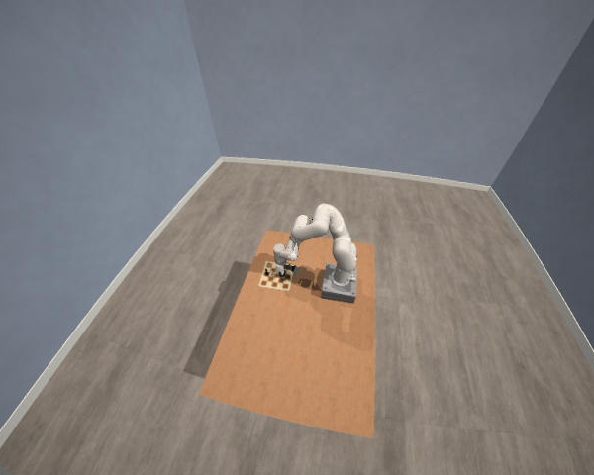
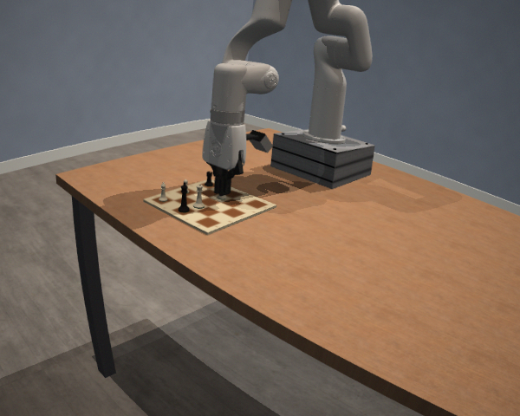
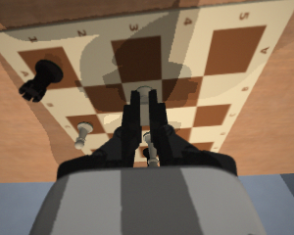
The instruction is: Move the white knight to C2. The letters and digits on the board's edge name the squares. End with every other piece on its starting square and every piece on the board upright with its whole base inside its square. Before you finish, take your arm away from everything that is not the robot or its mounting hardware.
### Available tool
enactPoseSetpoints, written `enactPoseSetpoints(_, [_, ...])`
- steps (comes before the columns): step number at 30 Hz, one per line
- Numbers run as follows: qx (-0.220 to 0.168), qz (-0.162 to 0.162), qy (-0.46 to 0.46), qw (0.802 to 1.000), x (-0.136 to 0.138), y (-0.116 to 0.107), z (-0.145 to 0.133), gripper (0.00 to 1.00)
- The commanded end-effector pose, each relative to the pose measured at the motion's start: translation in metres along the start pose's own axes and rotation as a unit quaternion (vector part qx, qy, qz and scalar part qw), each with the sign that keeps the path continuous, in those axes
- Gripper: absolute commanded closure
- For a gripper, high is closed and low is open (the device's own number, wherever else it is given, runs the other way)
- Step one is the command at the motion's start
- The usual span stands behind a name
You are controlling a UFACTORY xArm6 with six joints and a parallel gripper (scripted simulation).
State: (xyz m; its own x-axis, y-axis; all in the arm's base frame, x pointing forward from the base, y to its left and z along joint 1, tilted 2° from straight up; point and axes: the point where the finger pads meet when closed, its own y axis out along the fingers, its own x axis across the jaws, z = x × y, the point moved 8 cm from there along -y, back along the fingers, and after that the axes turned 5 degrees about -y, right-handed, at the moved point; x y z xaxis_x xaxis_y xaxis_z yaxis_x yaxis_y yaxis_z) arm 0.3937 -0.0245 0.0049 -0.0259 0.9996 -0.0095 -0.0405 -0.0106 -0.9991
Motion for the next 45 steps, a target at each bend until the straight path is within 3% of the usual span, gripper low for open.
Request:
enactPoseSetpoints(1, [-0.001, 0.0, 0.0, 1.0, 0.0, -0.002, -0.001, 1.0])
enactPoseSetpoints(5, [-0.001, 0.0, 0.0, 1.0, 0.0, -0.015, -0.001, 1.0])
enactPoseSetpoints(11, [-0.001, 0.0, 0.0, 1.0, 0.0, -0.057, -0.001, 1.0])
enactPoseSetpoints(13, [-0.001, 0.0, 0.0, 1.0, 0.0, -0.057, -0.001, 1.0])
enactPoseSetpoints(20, [-0.001, 0.0, 0.0, 1.0, 0.0, -0.097, -0.001, 1.0])
enactPoseSetpoints(36, [-0.001, 0.0, 0.012, 1.0, -0.001, -0.101, -0.001, 1.0])
enactPoseSetpoints(41, [-0.001, 0.0, 0.106, 0.994, -0.006, -0.101, -0.006, 1.0])
enactPoseSetpoints(45, [-0.001, -0.001, 0.231, 0.973, -0.014, -0.101, -0.014, 1.0])
